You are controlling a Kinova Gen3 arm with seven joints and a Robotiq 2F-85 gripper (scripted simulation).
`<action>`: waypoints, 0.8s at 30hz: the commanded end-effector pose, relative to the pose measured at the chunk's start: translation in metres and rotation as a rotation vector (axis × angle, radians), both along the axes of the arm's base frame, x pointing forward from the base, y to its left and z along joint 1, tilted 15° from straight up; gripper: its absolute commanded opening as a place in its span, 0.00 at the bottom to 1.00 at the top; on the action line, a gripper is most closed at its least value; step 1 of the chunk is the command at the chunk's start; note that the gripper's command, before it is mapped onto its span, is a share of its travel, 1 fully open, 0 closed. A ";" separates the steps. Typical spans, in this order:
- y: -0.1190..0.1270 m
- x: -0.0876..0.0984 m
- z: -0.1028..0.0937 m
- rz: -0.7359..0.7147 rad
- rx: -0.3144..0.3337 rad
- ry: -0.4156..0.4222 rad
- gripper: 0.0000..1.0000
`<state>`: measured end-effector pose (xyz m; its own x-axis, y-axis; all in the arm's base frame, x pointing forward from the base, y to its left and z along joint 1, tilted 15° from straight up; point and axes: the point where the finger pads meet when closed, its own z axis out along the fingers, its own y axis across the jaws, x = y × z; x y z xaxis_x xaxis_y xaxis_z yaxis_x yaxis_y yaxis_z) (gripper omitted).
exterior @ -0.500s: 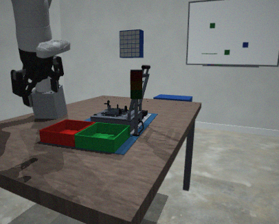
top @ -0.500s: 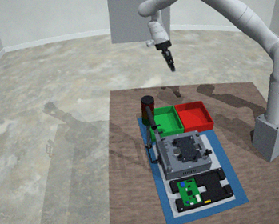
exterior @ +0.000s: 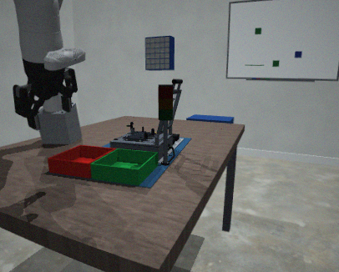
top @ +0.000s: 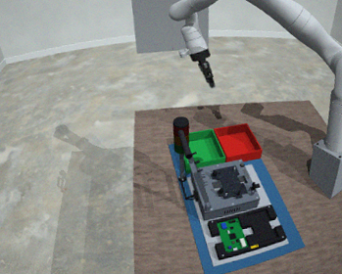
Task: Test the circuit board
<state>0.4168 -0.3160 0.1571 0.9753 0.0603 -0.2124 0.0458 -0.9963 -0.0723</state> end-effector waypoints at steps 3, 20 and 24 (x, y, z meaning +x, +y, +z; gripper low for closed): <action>0.000 0.000 0.001 0.000 -0.001 -0.002 1.00; 0.019 -0.008 0.079 0.000 -0.001 -0.002 1.00; 0.026 -0.012 0.111 0.000 -0.001 -0.002 1.00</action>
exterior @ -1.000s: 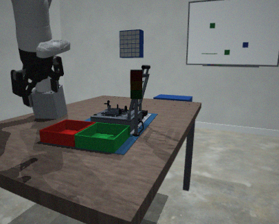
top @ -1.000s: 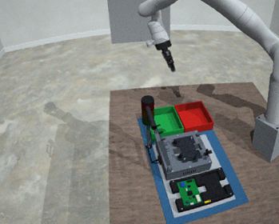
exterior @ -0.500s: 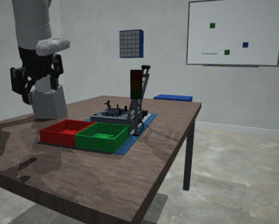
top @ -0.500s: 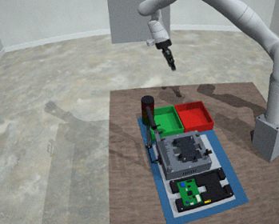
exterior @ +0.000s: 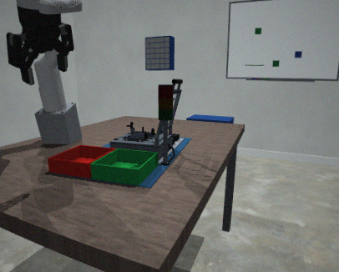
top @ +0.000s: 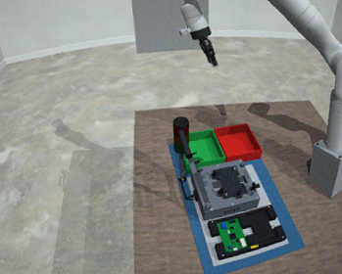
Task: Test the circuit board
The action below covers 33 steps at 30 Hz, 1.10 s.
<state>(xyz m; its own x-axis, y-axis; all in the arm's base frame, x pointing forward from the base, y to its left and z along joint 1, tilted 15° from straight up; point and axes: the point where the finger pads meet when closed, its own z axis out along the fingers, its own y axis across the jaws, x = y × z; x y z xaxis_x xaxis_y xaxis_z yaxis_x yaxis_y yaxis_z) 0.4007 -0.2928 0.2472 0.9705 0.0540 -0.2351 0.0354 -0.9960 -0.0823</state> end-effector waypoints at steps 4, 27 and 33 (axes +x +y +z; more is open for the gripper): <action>0.008 0.002 0.043 0.009 -0.010 -0.026 1.00; 0.016 0.004 0.055 -0.002 -0.016 -0.024 1.00; 0.021 0.007 0.053 -0.015 -0.023 -0.023 1.00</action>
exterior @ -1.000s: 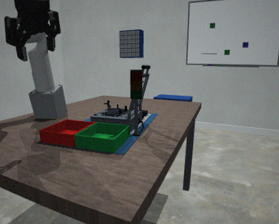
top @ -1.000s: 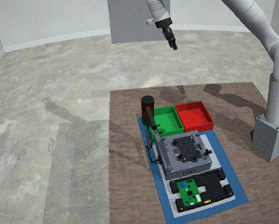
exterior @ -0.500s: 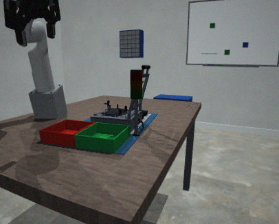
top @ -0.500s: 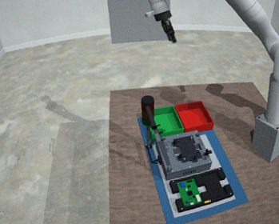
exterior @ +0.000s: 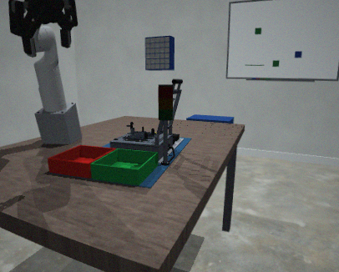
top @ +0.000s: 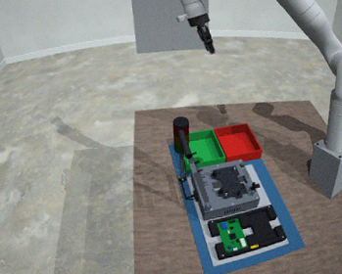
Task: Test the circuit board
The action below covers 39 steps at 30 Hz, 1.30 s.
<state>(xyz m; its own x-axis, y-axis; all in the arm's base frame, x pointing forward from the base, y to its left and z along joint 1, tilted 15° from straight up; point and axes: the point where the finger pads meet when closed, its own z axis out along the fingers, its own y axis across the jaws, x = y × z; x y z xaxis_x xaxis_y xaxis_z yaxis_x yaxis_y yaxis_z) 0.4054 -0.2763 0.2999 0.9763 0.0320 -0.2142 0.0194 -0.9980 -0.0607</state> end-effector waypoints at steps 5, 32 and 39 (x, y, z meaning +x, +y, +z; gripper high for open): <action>0.014 0.009 -0.003 -0.022 -0.015 0.001 1.00; 0.122 0.061 -0.037 -0.277 -0.151 -0.005 1.00; 0.174 0.075 -0.051 -0.397 -0.210 -0.024 1.00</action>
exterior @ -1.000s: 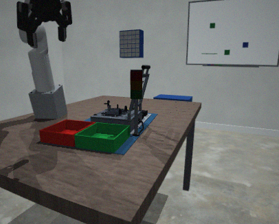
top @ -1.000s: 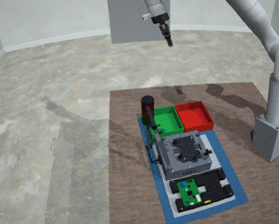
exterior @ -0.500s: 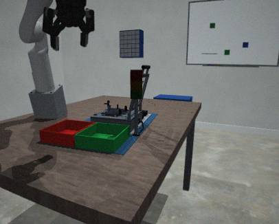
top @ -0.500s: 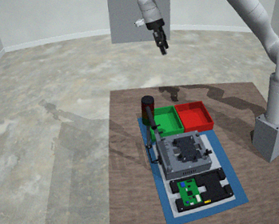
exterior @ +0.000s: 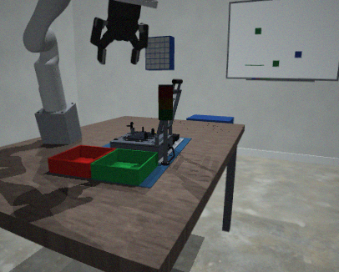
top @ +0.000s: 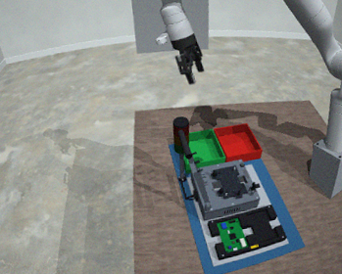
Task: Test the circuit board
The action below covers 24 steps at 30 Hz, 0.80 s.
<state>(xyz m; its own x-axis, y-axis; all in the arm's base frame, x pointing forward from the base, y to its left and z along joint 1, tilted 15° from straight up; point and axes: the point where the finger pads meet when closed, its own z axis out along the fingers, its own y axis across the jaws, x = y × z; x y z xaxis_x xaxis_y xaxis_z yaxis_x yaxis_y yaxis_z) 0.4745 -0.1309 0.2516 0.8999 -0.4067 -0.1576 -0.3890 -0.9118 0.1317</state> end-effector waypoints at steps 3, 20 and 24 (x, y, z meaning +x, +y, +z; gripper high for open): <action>0.053 0.010 -0.009 -0.032 -0.037 -0.014 1.00; 0.094 0.014 -0.020 -0.128 -0.083 -0.040 1.00; 0.094 0.014 -0.020 -0.128 -0.083 -0.040 1.00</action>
